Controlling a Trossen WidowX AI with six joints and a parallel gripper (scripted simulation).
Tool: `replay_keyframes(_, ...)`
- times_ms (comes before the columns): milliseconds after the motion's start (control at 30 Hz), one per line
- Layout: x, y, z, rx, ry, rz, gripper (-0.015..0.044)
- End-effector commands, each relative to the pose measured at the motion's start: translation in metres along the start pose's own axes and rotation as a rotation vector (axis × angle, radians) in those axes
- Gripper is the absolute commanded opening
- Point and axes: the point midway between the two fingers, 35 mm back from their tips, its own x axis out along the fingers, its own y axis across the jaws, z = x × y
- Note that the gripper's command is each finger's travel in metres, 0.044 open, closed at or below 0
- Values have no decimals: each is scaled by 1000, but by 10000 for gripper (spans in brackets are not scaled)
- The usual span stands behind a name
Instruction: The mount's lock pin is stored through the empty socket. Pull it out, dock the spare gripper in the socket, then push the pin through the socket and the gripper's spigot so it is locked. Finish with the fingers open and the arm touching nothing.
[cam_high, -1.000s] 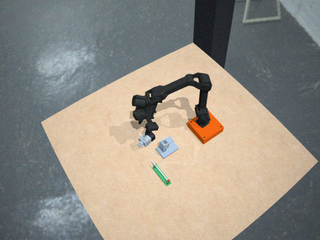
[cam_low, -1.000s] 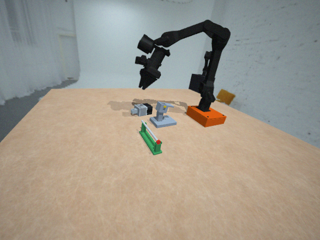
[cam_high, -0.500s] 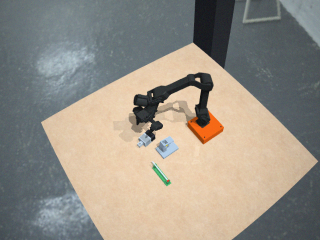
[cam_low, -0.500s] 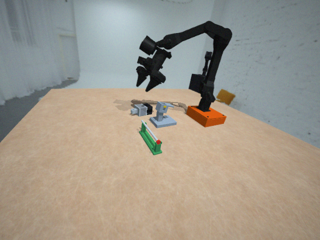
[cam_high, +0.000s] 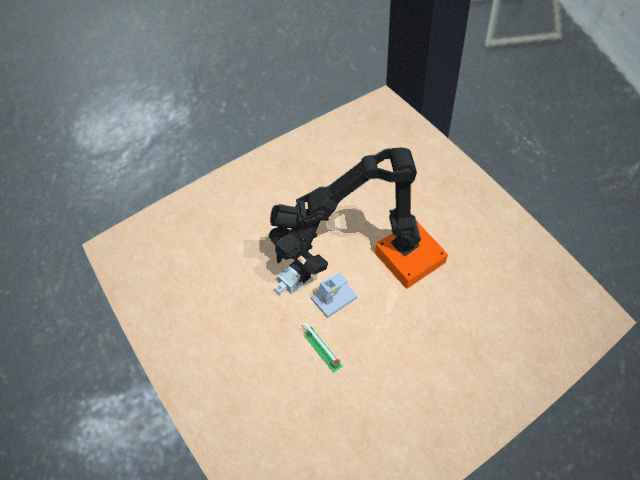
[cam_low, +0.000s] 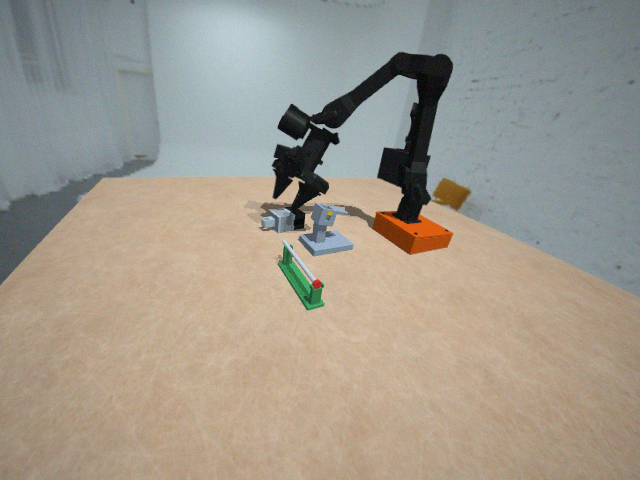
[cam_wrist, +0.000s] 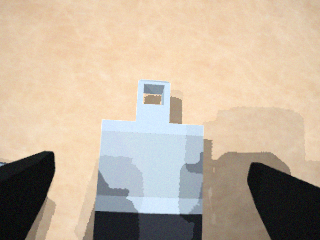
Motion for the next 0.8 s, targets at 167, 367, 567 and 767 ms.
replay_keyframes(167, 14, 0, -6, -6, -4, 2, 440)
replay_keyframes(367, 23, 0, -11, -6, -4, 2, 440)
replay_keyframes(567, 31, 0, -16, -6, -4, 2, 440)
replay_keyframes(767, 40, 0, -20, -6, -4, 3, 440)
